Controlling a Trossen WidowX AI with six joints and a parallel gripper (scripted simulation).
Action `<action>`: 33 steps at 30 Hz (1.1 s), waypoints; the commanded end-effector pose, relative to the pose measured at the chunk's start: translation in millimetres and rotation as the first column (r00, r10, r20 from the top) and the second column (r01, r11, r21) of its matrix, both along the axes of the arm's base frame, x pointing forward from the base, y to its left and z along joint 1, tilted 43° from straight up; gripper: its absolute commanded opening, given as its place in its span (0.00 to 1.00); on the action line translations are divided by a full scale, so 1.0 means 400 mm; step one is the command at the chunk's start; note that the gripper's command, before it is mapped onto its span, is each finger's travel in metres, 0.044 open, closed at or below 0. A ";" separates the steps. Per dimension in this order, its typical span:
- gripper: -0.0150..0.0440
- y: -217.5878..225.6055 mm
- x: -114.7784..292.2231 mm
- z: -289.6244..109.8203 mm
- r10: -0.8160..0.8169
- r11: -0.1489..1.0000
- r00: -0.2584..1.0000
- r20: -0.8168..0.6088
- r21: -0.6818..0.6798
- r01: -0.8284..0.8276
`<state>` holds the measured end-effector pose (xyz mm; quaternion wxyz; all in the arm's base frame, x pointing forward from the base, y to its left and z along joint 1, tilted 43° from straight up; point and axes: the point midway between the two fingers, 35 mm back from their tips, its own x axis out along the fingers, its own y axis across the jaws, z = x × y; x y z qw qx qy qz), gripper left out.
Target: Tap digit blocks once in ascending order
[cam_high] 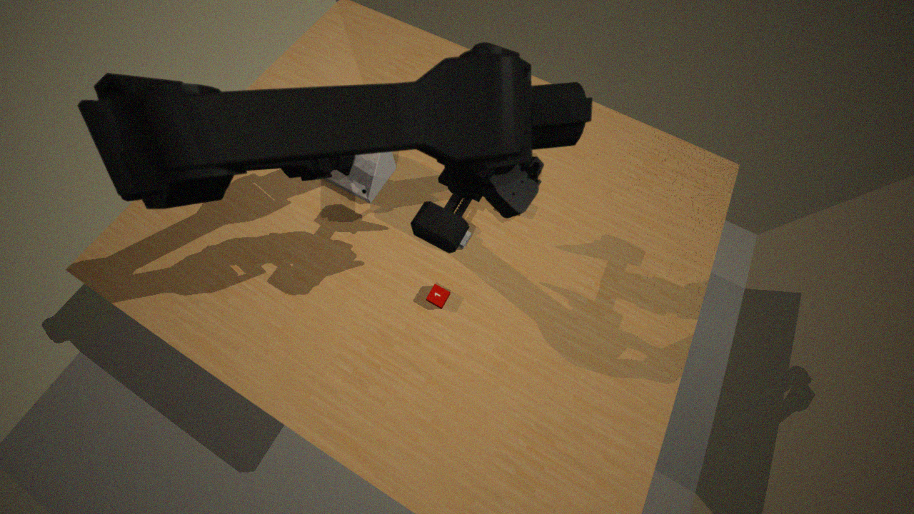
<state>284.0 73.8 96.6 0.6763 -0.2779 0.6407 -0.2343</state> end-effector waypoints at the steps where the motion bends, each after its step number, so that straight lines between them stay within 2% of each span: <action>1: 0.93 0.004 0.000 -0.004 -0.004 1.000 1.000 0.000 0.004 0.004; 5: 0.93 0.050 0.029 -0.033 0.004 1.000 1.000 -0.010 0.008 -0.003; 11: 0.93 0.188 0.097 -0.147 0.013 1.000 1.000 -0.022 0.014 -0.012; 15: 0.93 0.241 0.119 -0.201 -0.002 1.000 1.000 0.002 0.013 0.002; 33: 0.93 0.248 0.122 -0.208 -0.004 1.000 1.000 0.005 0.013 0.004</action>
